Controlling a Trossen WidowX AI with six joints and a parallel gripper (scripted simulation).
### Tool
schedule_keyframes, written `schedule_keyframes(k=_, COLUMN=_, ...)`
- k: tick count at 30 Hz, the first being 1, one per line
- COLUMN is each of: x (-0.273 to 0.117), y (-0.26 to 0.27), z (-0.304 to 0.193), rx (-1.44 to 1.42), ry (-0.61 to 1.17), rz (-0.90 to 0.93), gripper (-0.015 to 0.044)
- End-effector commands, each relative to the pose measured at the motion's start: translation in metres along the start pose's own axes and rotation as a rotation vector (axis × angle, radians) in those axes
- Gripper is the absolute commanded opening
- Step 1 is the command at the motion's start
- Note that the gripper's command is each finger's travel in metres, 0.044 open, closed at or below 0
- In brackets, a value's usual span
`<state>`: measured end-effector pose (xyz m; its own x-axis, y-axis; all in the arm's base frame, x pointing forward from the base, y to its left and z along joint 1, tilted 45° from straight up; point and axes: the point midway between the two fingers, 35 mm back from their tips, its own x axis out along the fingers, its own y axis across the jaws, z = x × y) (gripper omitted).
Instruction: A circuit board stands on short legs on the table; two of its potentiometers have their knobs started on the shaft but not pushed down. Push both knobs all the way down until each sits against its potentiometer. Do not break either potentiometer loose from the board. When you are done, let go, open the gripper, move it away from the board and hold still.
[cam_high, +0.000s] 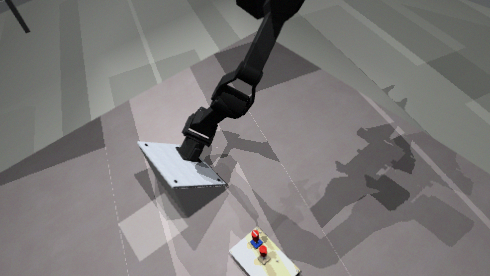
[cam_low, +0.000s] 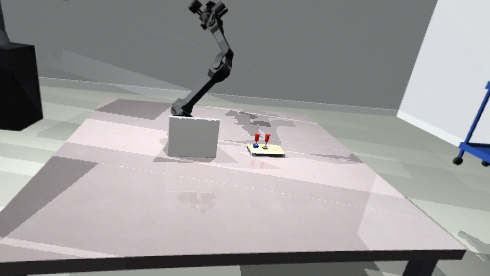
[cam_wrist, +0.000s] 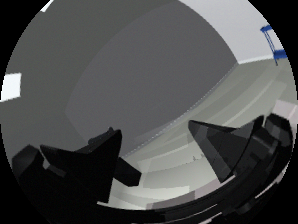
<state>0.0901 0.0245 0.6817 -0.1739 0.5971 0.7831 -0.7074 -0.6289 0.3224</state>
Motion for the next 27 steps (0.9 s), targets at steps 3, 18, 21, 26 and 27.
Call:
schedule_keyframes(k=3, x=0.000, y=0.002, z=-0.004, rx=-0.041, ry=0.010, rz=-0.011, gripper=0.0321)
schedule_keyframes(k=18, x=0.026, y=0.021, z=-0.078, rx=-0.424, ry=0.156, rz=-0.104, gripper=0.0000)
schedule_keyframes(k=21, x=0.032, y=0.017, z=-0.088, rx=-0.499, ry=0.168, rz=-0.147, gripper=0.0000)
schedule_keyframes(k=26, x=0.044, y=0.010, z=-0.120, rx=-0.603, ry=0.247, rz=-0.175, gripper=0.0000)
schedule_keyframes(k=27, x=0.047, y=0.008, z=-0.126, rx=-0.624, ry=0.264, rz=-0.182, gripper=0.0000)
